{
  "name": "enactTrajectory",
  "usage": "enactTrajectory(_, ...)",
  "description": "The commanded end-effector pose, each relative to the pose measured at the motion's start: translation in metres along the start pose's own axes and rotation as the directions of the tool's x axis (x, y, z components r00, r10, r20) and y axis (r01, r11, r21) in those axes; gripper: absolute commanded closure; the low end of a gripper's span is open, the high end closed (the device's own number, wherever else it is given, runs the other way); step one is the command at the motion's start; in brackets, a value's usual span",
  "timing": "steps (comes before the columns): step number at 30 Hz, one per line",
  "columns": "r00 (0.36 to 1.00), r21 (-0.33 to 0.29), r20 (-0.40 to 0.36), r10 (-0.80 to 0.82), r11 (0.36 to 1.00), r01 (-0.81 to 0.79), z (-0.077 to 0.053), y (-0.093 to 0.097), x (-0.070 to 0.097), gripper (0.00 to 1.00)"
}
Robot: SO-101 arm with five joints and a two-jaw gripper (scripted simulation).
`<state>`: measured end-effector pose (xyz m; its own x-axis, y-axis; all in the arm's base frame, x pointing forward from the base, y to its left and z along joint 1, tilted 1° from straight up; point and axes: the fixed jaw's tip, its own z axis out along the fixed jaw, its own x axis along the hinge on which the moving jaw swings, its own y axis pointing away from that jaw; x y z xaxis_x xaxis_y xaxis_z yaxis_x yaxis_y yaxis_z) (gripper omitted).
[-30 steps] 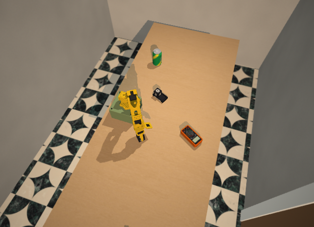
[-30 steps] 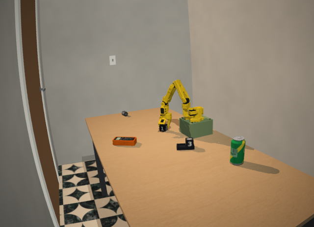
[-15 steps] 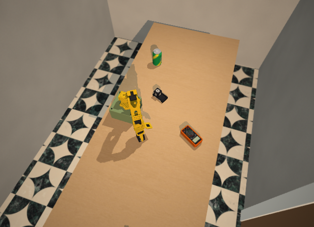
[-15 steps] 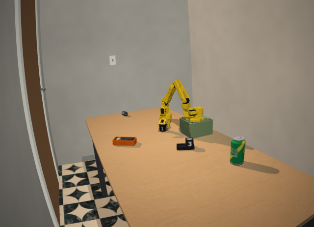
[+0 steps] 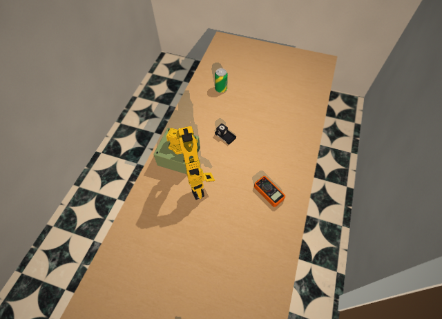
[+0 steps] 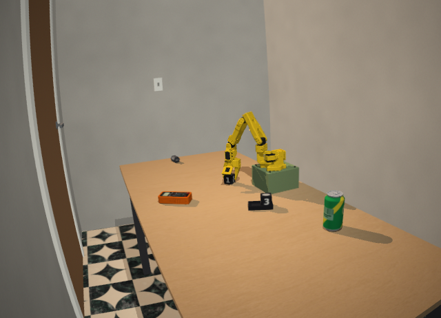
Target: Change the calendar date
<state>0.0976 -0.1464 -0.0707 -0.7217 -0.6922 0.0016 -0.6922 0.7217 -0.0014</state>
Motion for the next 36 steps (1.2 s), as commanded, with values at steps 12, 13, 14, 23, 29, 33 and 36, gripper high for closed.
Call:
enactTrajectory(12,1.0,-0.008,0.003,0.0,1.0,0.0,0.002,-0.0019,0.0002,0.72)
enactTrajectory(13,1.0,-0.008,0.003,0.0,1.0,0.0,0.002,-0.0021,0.0002,0.72)
enactTrajectory(14,1.0,-0.008,0.003,0.0,1.0,0.0,0.002,-0.0022,0.0002,0.72)
enactTrajectory(23,1.0,-0.008,0.003,0.0,1.0,0.0,0.002,-0.0031,0.0002,0.73)
enactTrajectory(29,1.0,-0.008,0.003,0.0,1.0,0.0,0.002,-0.0031,0.0002,0.73)
enactTrajectory(33,1.0,-0.008,0.003,0.0,1.0,0.0,0.002,-0.0031,0.0002,0.74)
enactTrajectory(36,1.0,-0.008,0.003,0.0,1.0,0.0,0.002,-0.0031,0.0002,0.76)
